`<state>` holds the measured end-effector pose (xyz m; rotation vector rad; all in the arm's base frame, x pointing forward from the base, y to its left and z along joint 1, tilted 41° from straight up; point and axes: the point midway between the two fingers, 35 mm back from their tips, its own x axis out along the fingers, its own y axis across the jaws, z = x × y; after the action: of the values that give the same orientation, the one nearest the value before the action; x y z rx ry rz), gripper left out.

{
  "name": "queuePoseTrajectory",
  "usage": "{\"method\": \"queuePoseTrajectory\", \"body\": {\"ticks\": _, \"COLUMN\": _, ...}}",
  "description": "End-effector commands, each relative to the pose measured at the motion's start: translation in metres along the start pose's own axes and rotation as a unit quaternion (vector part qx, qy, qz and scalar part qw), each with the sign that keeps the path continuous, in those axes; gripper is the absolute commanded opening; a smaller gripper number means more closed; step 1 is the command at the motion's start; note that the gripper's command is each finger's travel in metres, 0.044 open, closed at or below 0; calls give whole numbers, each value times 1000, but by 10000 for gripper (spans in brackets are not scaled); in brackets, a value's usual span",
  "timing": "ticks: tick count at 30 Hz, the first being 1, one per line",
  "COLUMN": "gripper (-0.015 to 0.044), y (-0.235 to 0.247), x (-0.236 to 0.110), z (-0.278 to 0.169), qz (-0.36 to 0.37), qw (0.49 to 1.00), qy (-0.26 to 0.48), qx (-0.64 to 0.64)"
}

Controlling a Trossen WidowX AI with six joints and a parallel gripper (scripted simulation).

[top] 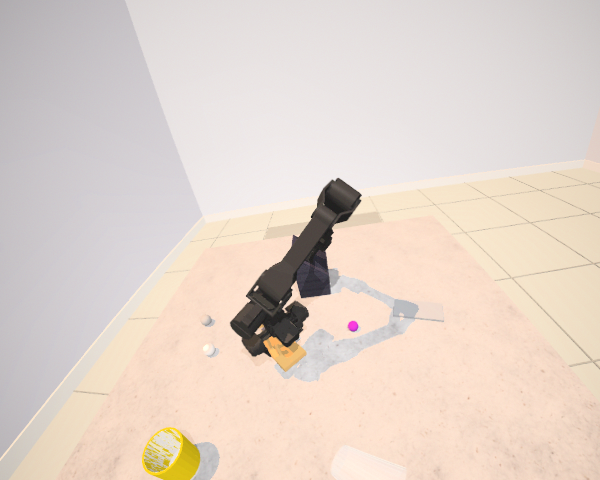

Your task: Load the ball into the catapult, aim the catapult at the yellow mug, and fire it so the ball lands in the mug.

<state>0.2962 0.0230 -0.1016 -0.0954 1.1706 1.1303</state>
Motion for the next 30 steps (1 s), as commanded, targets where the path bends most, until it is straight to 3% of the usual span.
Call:
{"method": "queuePoseTrajectory", "body": {"ticks": 1, "gripper": 440, "y": 4, "x": 10, "z": -2, "qz": 6, "qw": 1000, "qy": 0, "qx": 4}}
{"method": "queuePoseTrajectory", "body": {"ticks": 13, "gripper": 440, "y": 5, "x": 20, "z": -2, "qz": 6, "qw": 1000, "qy": 0, "qx": 4}}
{"method": "queuePoseTrajectory", "body": {"ticks": 24, "gripper": 151, "y": 2, "x": 17, "z": -1, "qz": 3, "qw": 1000, "qy": 0, "qx": 1}}
{"method": "queuePoseTrajectory", "body": {"ticks": 30, "gripper": 111, "y": 2, "x": 17, "z": -1, "qz": 3, "qw": 1000, "qy": 0, "qx": 1}}
